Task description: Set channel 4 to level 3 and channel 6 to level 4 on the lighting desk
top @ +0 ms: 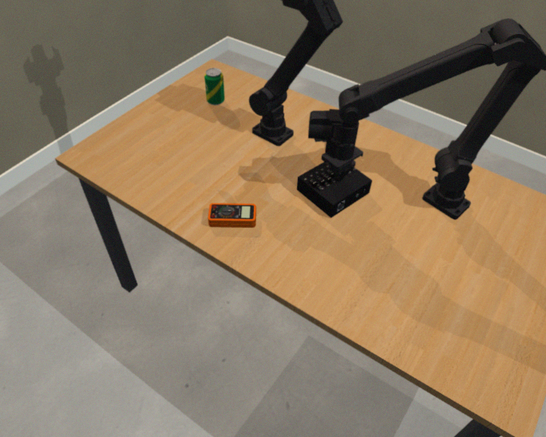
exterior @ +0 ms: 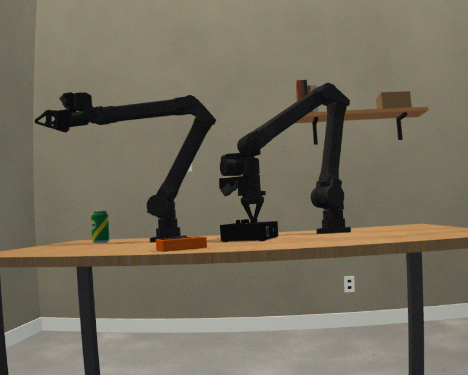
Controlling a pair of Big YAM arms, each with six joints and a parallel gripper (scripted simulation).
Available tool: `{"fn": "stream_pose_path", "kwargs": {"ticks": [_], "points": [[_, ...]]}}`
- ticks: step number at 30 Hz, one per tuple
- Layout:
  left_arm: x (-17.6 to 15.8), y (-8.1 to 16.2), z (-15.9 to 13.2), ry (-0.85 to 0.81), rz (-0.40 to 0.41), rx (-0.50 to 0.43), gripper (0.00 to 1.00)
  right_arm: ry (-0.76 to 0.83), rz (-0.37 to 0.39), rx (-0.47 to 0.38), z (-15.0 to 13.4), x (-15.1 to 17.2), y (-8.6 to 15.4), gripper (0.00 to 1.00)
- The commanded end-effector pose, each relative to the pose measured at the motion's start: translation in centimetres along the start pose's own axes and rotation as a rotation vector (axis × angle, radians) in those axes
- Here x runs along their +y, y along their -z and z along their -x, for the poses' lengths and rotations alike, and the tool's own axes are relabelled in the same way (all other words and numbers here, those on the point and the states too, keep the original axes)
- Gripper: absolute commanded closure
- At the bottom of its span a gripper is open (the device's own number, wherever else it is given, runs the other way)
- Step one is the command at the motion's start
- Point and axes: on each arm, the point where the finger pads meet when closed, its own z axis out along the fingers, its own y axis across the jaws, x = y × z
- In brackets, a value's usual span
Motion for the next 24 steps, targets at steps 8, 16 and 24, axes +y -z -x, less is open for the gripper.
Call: {"fn": "stream_pose_path", "kwargs": {"ticks": [8, 16, 24], "points": [[0.9, 0.5, 0.5, 0.002, 0.015, -0.018, 1.00, -0.009, -0.006, -0.055, 4.1, -0.3, -0.5, 0.00], [1.1, 0.8, 1.0, 0.002, 0.022, -0.025, 1.00, -0.009, -0.006, -0.055, 4.1, -0.3, -0.5, 0.00], [1.5, 1.5, 2.3, -0.001, 0.037, -0.039, 1.00, -0.009, -0.006, -0.055, 4.1, -0.3, -0.5, 0.00]]}}
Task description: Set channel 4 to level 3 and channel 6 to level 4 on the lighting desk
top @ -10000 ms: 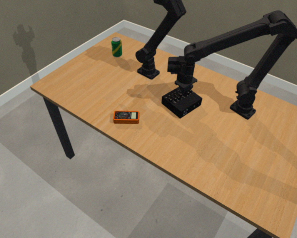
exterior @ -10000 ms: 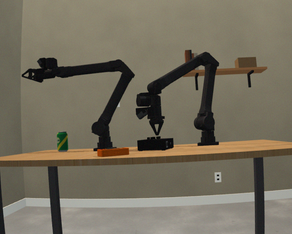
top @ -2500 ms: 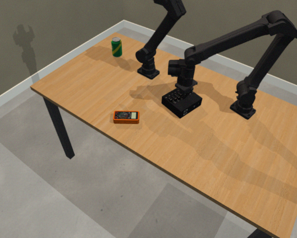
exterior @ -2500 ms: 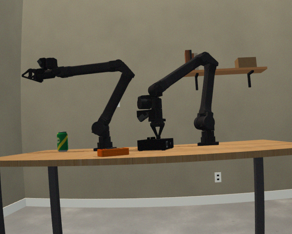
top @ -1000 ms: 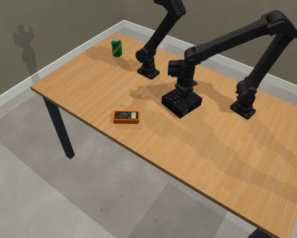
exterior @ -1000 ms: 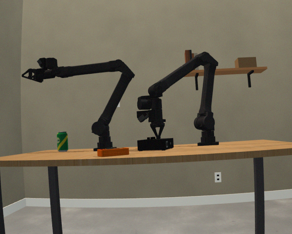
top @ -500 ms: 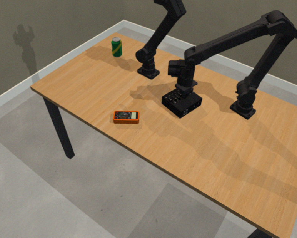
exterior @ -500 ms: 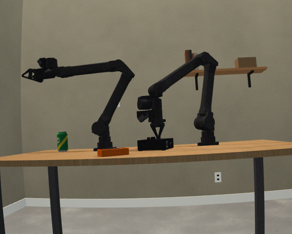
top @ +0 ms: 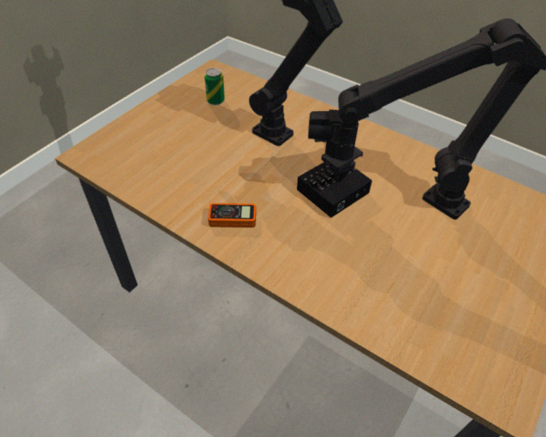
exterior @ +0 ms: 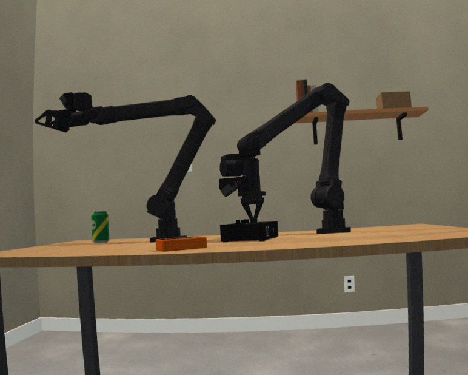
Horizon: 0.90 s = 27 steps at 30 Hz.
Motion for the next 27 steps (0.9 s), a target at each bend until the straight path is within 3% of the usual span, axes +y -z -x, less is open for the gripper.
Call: {"fn": "stream_pose_path", "kwargs": {"ticks": [1, 27], "points": [[1.6, 1.7, 2.3, -0.002, 0.041, -0.043, 1.00, -0.009, -0.006, -0.055, 4.1, -0.3, -0.5, 0.00], [1.5, 1.5, 3.7, -0.001, 0.037, -0.043, 1.00, -0.009, -0.006, -0.055, 4.1, -0.3, -0.5, 0.00]]}}
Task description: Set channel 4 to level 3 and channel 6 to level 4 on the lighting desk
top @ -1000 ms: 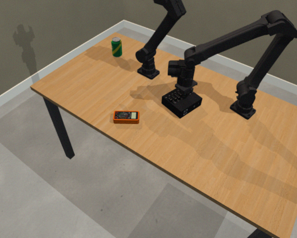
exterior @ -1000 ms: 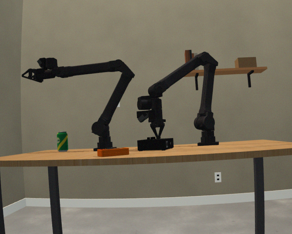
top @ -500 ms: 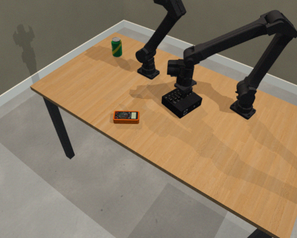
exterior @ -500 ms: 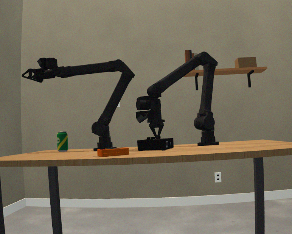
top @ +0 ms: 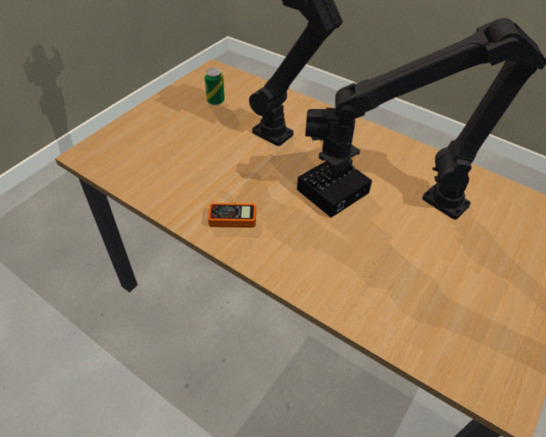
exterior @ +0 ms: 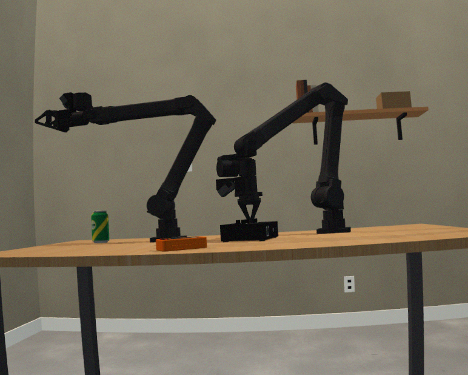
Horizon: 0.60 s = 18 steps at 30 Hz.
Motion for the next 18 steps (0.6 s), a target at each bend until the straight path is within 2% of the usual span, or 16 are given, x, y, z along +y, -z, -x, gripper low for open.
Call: {"fn": "stream_pose_path", "kwargs": {"ticks": [1, 18], "points": [[1.58, 1.57, 2.64, -0.004, 0.039, -0.047, 1.00, -0.009, -0.006, -0.055, 4.10, -0.26, -0.51, 0.00], [1.57, 1.64, 3.01, -0.008, 0.040, -0.049, 1.00, -0.009, -0.006, -0.055, 4.10, -0.26, -0.51, 0.00]]}}
